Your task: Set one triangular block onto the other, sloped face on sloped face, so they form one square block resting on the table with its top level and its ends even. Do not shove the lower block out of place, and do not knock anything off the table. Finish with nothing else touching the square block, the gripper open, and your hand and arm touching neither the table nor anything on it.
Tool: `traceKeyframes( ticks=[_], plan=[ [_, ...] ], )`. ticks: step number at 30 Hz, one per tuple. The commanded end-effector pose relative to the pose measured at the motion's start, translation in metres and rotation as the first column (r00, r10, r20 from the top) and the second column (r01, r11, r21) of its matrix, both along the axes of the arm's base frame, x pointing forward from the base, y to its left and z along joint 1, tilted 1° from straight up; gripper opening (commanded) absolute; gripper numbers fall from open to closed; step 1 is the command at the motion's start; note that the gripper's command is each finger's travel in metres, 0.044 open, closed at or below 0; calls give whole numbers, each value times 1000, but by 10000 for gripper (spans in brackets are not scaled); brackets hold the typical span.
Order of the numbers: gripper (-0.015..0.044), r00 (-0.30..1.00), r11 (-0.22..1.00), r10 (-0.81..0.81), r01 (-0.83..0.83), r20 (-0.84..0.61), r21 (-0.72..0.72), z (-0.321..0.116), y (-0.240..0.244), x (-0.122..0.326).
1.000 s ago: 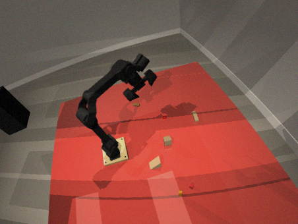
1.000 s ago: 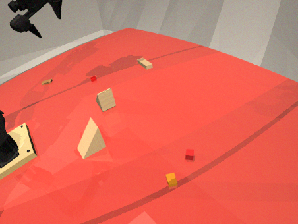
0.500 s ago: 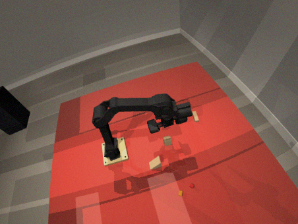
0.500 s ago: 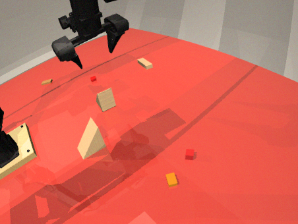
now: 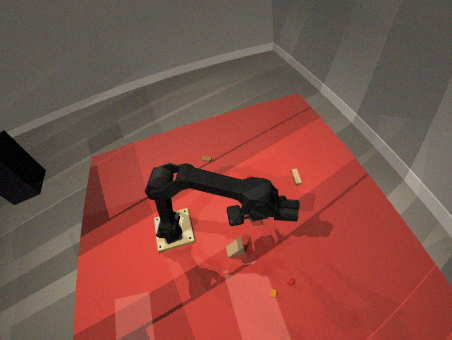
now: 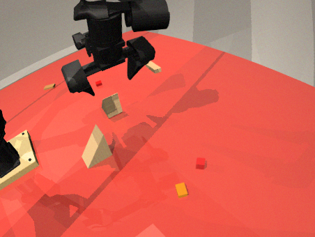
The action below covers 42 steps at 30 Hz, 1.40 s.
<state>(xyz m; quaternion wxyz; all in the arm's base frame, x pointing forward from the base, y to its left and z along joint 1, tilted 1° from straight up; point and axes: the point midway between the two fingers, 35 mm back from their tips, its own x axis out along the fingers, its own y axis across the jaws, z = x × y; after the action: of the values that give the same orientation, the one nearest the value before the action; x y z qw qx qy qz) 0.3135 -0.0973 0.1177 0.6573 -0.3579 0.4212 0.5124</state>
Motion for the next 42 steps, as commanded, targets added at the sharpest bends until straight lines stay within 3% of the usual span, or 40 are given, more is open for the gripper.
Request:
traceKeyframes(
  ticks=[1, 42],
  plan=[
    [440, 1000, 1000, 3, -3, -7, 9, -8, 3, 0],
    [440, 1000, 1000, 5, -5, -8, 14, -69, 31, 7]
  ],
)
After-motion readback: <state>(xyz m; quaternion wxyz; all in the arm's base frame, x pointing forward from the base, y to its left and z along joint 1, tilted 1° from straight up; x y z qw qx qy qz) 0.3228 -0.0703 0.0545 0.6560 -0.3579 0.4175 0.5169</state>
